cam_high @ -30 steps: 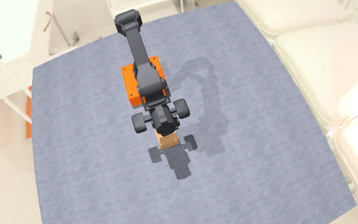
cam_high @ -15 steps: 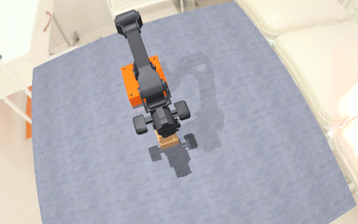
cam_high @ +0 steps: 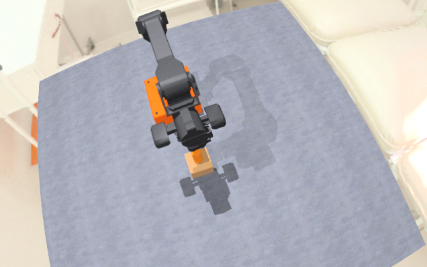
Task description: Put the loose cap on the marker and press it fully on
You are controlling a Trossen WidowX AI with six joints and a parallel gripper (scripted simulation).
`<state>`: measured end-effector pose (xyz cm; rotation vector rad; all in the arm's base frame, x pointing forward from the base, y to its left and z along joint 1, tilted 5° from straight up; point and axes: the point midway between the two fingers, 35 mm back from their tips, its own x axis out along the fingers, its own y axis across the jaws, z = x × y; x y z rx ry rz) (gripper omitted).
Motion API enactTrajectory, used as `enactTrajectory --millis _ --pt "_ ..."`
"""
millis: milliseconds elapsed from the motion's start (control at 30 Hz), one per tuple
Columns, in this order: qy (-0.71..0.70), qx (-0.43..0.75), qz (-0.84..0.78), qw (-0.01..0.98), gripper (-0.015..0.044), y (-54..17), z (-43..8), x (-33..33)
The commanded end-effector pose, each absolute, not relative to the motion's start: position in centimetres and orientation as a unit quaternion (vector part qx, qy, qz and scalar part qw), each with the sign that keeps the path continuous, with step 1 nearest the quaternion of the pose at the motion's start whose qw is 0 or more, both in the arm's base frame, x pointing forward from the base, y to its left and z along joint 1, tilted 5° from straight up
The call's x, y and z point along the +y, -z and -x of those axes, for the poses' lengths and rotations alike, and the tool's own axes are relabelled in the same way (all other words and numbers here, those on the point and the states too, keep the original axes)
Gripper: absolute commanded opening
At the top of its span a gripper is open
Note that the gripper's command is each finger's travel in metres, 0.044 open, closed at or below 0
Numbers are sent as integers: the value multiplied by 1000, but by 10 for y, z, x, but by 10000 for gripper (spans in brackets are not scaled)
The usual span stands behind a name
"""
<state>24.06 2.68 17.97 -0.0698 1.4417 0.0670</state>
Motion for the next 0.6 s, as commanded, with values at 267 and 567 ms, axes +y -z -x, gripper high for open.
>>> enactTrajectory --millis 267,567 --pt "-30 661 31 749 236 -186 -238 27" --pt "-30 661 31 749 440 -186 -238 27"
